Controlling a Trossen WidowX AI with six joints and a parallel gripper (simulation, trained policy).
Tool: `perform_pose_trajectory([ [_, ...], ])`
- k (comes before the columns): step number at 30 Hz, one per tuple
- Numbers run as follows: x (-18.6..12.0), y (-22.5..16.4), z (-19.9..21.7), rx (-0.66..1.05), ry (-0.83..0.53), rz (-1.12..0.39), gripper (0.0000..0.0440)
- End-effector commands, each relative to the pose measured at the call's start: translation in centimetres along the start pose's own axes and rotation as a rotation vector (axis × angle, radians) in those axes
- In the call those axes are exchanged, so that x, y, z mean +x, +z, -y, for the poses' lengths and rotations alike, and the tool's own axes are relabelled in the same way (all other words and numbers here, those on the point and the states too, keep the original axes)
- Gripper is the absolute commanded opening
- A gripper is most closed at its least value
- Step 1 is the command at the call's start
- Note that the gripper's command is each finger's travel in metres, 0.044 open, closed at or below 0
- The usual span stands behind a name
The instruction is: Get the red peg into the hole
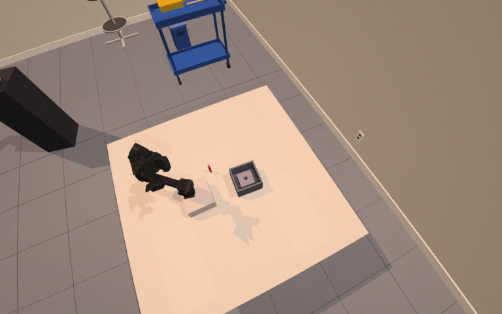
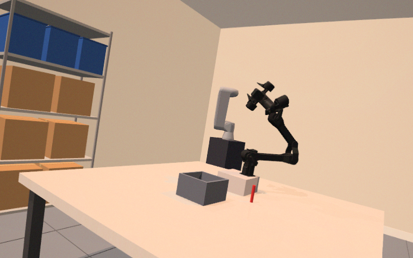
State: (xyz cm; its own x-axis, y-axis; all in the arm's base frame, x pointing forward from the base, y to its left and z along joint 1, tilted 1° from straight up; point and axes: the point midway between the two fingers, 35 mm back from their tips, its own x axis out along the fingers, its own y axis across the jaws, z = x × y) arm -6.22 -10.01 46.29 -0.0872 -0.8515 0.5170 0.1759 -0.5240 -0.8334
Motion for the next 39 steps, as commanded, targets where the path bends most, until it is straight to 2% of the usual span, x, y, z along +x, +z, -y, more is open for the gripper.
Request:
perform_pose_trajectory([
  [1, 0.1, 0.2, -0.2, 0.025, 0.009, 0.007, 0.0421],
  [3, 0.4, 1.0, -0.8, 0.078, 0.036, 0.041, 0.044],
  [11, 0.9, 5.6, -3.9, 0.249, 0.19, 0.189, 0.044],
  [18, 0.1, 9.8, -6.8, 0.389, 0.347, 0.304, 0.044],
  [28, -2.5, 15.6, -10.3, 0.59, 0.603, 0.421, 0.044],
  [39, -7.7, 20.7, -13.8, 0.767, 0.931, 0.483, 0.044],
])
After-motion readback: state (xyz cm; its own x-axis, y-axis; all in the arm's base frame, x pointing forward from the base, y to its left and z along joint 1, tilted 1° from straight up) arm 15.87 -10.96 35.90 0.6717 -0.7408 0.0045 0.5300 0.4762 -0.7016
